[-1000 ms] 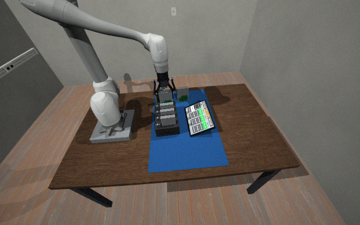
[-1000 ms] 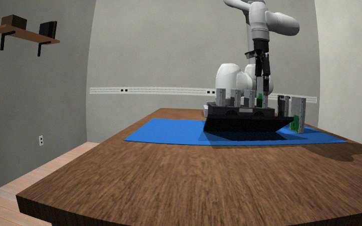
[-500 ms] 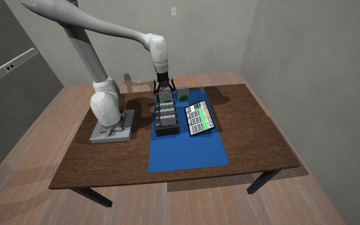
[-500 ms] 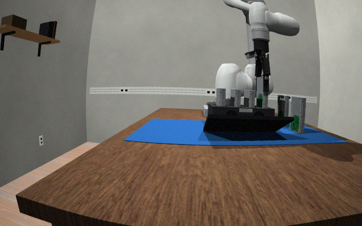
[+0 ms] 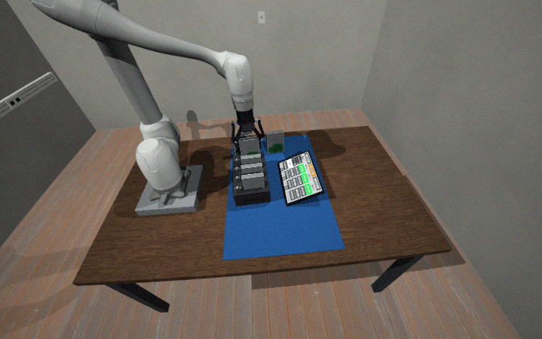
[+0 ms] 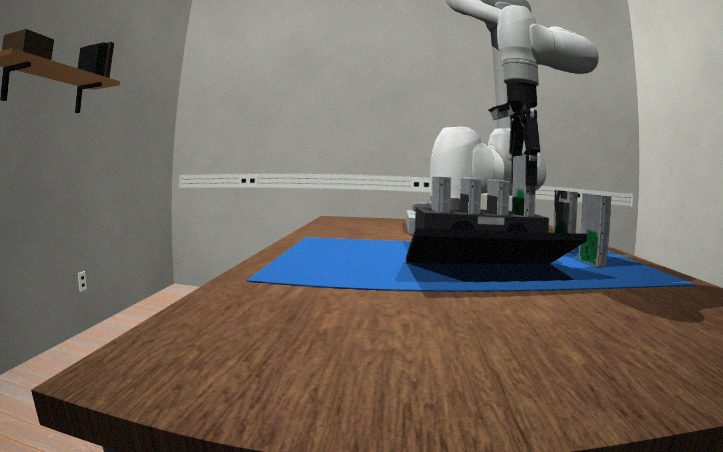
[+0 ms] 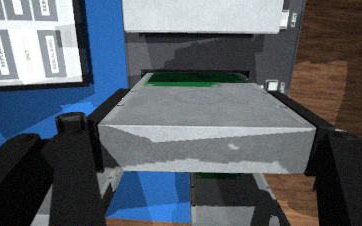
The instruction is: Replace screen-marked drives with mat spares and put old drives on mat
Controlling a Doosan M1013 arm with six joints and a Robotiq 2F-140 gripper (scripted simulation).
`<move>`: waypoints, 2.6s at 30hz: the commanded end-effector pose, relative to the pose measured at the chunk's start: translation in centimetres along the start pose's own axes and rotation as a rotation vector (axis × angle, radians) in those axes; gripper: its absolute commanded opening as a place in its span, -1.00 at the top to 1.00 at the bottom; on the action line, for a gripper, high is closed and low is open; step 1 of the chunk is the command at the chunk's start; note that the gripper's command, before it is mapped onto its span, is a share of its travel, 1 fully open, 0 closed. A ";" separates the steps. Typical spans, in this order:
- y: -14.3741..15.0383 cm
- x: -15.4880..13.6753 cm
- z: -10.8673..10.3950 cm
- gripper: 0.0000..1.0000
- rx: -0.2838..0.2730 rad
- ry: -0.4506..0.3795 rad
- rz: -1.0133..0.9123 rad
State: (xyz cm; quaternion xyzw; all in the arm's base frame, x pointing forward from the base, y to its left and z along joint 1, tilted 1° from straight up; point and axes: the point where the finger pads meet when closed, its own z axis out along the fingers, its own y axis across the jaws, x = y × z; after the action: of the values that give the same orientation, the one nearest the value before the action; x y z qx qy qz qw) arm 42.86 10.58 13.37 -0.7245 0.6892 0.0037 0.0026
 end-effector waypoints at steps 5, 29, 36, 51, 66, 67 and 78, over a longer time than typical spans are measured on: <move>0.0 0.0 0.3 0.80 0.001 -0.001 0.000; 0.0 0.0 2.3 0.80 0.001 -0.001 0.000; 0.0 0.0 2.9 0.80 0.001 -0.001 0.000; 0.0 0.0 4.2 0.80 0.001 -0.001 0.000; 0.0 0.0 5.2 0.80 0.001 -0.001 0.000; 0.0 0.0 5.2 0.80 0.001 -0.001 0.000; 0.0 0.0 5.6 0.80 0.001 -0.001 0.000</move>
State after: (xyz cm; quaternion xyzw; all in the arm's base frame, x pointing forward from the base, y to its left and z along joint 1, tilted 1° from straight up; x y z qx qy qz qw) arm 42.86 10.63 7.80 -0.7246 0.6892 0.0037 0.0026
